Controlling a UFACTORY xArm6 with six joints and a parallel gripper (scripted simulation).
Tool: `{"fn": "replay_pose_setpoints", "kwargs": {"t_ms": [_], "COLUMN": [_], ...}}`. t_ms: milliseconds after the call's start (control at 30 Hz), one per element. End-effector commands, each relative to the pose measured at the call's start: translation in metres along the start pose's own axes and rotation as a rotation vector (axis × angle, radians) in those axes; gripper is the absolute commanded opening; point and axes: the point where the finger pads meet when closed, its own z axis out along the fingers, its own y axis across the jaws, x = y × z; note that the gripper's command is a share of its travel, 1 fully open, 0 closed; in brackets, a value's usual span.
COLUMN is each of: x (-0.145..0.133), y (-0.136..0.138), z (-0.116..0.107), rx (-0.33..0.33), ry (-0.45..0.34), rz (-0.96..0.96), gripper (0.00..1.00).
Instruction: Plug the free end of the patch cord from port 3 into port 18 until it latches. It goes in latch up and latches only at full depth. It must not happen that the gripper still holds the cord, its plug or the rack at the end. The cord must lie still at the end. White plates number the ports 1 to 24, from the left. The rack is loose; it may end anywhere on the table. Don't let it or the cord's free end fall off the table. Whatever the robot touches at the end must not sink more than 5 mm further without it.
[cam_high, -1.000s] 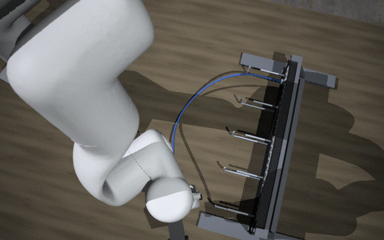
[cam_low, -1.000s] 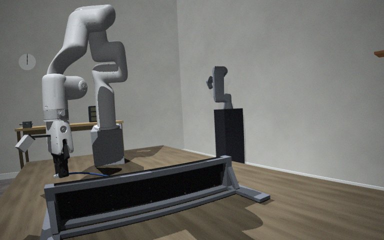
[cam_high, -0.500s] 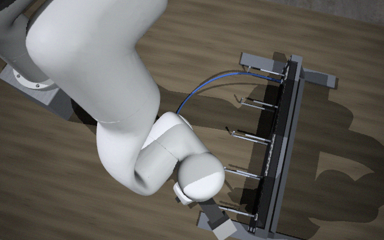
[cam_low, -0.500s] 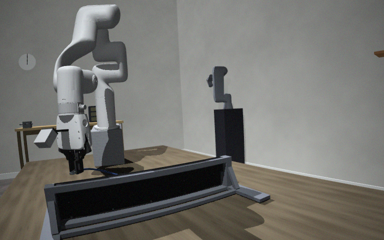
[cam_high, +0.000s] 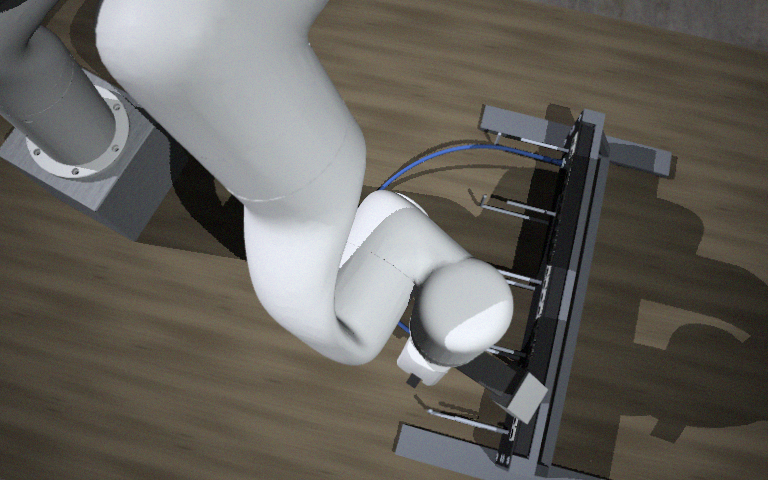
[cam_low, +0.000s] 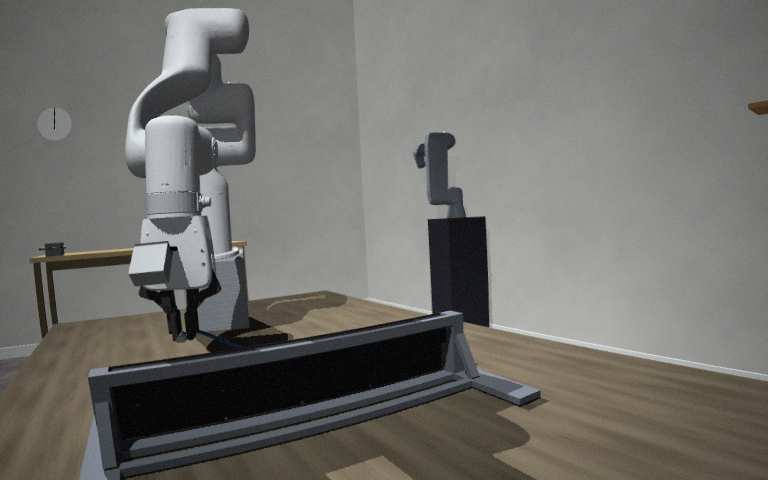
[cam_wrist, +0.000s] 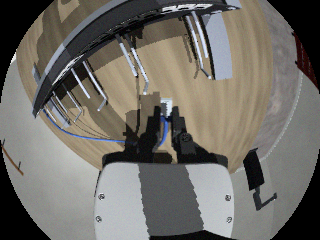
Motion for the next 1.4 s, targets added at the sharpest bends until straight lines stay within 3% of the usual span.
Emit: {"fn": "replay_pose_setpoints", "kwargs": {"t_ms": [0,500,1367], "x": [0.007,0.017,0.018], "y": [-0.012,-0.039,-0.042], "z": [-0.004,-0.012,-0.012], "rx": [0.008,0.007,0.007], "ry": [-0.001,-0.002,-0.002], "rz": [-0.087,-0.29,-0.308], "gripper": [0.0,0.0,0.0]}}
